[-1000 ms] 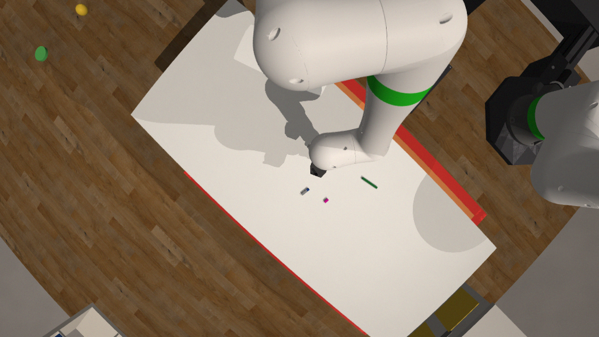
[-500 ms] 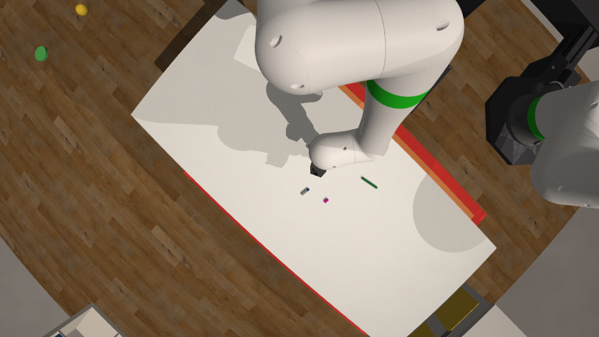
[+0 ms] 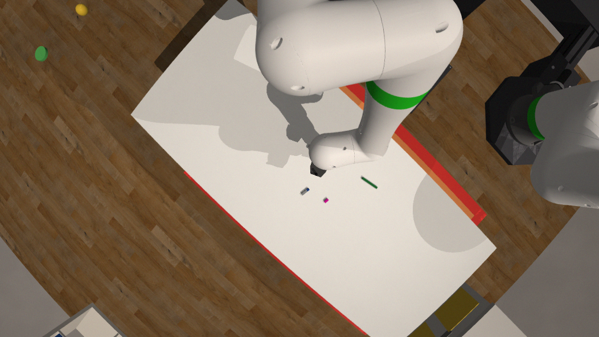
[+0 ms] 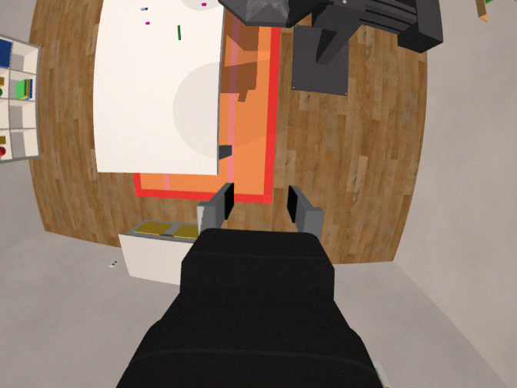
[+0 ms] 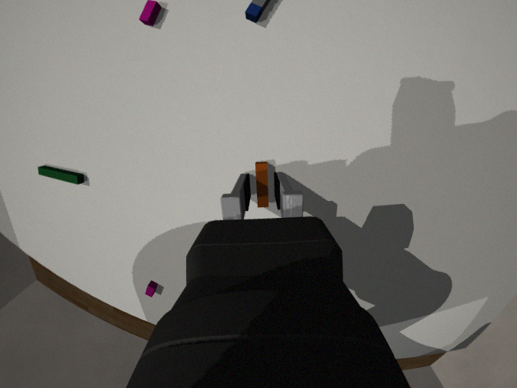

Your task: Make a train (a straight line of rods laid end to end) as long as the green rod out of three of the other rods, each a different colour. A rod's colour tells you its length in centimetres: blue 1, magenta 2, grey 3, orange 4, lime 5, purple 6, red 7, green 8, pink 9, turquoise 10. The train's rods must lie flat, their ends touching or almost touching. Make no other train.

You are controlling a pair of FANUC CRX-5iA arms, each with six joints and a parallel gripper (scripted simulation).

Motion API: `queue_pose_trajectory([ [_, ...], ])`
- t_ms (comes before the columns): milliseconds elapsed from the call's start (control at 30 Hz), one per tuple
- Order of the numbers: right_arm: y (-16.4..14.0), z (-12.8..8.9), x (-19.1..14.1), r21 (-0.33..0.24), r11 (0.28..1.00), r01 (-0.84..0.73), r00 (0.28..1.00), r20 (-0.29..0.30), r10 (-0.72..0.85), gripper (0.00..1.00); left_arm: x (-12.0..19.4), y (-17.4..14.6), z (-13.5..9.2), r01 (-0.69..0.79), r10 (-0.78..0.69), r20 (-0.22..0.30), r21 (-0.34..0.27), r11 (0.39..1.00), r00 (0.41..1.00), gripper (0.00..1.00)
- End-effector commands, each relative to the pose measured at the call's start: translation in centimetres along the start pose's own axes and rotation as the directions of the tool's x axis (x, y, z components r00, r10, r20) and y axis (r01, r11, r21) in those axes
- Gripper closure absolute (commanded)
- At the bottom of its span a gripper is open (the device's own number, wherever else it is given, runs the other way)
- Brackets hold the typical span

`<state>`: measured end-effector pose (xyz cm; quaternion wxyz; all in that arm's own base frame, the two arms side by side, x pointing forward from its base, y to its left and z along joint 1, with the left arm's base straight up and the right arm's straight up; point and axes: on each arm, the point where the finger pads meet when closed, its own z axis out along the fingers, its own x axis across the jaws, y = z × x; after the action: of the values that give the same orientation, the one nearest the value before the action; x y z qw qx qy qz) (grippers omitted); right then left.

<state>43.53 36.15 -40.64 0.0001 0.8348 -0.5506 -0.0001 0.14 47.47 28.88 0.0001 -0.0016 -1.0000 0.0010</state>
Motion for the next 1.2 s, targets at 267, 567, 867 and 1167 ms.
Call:
queue_pose_trajectory([
  [267, -0.09, -0.07, -0.04, 0.001, 1.000, 0.000, 1.000, 0.001, 0.000, 0.46, -0.01, 0.02, -0.09, 0.000, 0.000, 0.000, -0.002, 1.000, 1.000, 0.00],
  [567, -0.09, -0.07, -0.04, 0.001, 1.000, 0.000, 1.000, 0.001, 0.000, 0.46, -0.01, 0.02, -0.09, 0.000, 0.000, 0.000, -0.002, 1.000, 1.000, 0.00],
  [867, -0.09, -0.07, -0.04, 0.001, 1.000, 0.000, 1.000, 0.001, 0.000, 0.76, -0.01, 0.02, -0.09, 0.000, 0.000, 0.000, -0.002, 1.000, 1.000, 0.00],
  [1167, -0.09, -0.07, -0.04, 0.001, 1.000, 0.000, 1.000, 0.001, 0.000, 0.76, -0.01, 0.02, -0.09, 0.000, 0.000, 0.000, -0.002, 1.000, 1.000, 0.00],
])
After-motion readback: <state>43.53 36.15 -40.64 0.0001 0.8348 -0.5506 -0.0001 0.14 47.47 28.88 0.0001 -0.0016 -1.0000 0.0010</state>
